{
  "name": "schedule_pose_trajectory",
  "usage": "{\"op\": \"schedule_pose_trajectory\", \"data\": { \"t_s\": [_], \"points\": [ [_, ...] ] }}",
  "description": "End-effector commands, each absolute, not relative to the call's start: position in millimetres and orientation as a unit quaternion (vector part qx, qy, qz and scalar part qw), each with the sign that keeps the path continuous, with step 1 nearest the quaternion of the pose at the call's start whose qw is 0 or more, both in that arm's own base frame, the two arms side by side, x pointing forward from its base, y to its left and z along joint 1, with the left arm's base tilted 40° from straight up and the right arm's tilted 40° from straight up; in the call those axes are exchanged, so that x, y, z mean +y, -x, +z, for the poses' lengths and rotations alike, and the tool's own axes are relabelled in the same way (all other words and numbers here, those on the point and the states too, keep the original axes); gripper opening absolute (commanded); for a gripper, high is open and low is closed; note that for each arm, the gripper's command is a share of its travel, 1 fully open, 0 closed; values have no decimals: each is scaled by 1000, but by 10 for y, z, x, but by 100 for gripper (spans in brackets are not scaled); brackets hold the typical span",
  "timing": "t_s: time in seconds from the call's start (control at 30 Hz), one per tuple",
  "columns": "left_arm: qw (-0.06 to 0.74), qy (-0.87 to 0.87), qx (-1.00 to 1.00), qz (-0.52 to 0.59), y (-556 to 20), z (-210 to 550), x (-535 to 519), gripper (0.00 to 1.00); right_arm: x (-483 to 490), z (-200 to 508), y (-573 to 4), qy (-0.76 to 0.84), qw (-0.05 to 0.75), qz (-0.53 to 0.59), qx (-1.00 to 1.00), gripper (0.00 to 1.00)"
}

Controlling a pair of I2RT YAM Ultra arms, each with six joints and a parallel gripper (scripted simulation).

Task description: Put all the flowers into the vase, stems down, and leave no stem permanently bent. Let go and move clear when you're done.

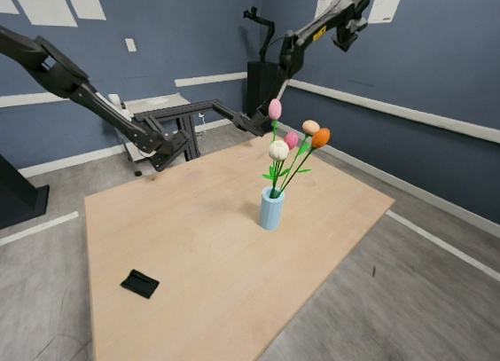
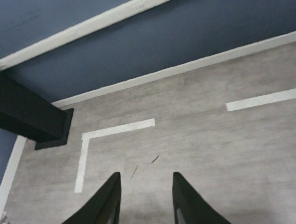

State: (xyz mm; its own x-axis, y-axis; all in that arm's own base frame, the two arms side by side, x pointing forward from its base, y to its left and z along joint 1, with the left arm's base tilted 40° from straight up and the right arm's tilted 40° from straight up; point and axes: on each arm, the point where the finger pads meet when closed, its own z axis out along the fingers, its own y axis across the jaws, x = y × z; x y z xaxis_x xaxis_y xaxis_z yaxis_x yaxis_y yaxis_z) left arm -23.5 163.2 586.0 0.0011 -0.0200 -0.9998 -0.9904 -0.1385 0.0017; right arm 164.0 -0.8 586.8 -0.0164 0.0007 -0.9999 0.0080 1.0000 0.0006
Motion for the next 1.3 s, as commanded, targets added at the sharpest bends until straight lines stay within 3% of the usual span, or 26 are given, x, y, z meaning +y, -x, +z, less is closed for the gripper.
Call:
{"op": "schedule_pose_trajectory", "data": {
  "t_s": [0.0,0.57,0.8,1.27],
  "points": [
    [460,538,460,535,266,5887,1649,30,24,5892,-1646,2,707,4,707,60],
    [464,534,457,539,343,5752,2179,30,24,5754,-2201,2,711,4,703,60],
    [455,544,466,529,435,5416,2813,30,24,5398,-2876,2,695,4,719,60],
    [460,539,461,535,523,4790,3418,30,23,4728,-3525,2,698,4,716,60]
  ]
}}
